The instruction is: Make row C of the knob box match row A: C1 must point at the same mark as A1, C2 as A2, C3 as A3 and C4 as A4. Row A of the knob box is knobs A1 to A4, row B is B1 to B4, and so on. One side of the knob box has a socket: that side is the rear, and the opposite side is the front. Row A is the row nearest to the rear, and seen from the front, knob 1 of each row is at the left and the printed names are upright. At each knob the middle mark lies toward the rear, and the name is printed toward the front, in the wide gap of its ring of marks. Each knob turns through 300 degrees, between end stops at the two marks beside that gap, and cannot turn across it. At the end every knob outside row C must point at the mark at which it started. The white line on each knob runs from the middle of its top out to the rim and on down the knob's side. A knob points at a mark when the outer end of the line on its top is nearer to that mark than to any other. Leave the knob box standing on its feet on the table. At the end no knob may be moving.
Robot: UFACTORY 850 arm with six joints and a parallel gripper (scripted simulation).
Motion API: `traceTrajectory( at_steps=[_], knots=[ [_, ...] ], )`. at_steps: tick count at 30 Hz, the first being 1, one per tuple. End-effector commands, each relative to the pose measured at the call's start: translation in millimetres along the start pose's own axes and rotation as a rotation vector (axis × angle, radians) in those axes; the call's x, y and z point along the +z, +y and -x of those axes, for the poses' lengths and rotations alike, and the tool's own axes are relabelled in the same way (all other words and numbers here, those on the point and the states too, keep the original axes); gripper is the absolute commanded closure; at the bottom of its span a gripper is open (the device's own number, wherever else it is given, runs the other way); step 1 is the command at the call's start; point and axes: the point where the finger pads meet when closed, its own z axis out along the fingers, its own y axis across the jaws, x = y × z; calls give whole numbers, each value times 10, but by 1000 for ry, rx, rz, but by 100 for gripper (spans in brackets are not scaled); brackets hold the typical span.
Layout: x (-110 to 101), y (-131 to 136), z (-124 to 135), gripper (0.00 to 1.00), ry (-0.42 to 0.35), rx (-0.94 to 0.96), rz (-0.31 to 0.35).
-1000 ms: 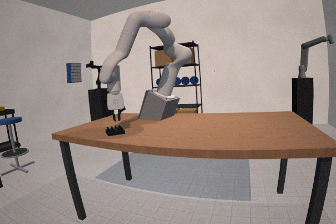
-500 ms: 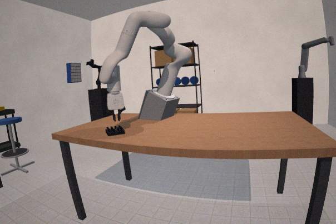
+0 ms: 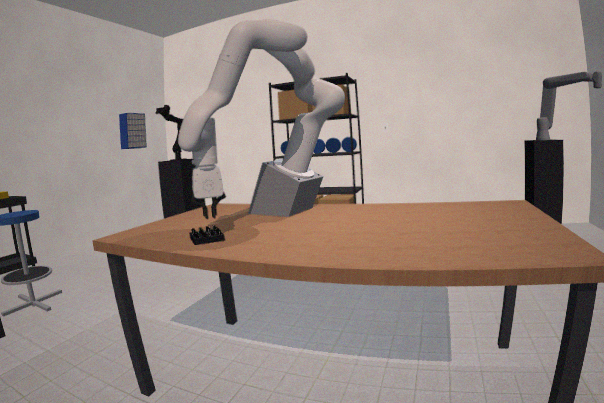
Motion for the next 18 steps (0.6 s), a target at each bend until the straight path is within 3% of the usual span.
traceTrajectory(
  at_steps=[1, 18],
  knots=[
    [19, -9, 6, 81, -1, 0, -1],
    [181, -15, 11, 81, 0, 0, -1]
  ],
)
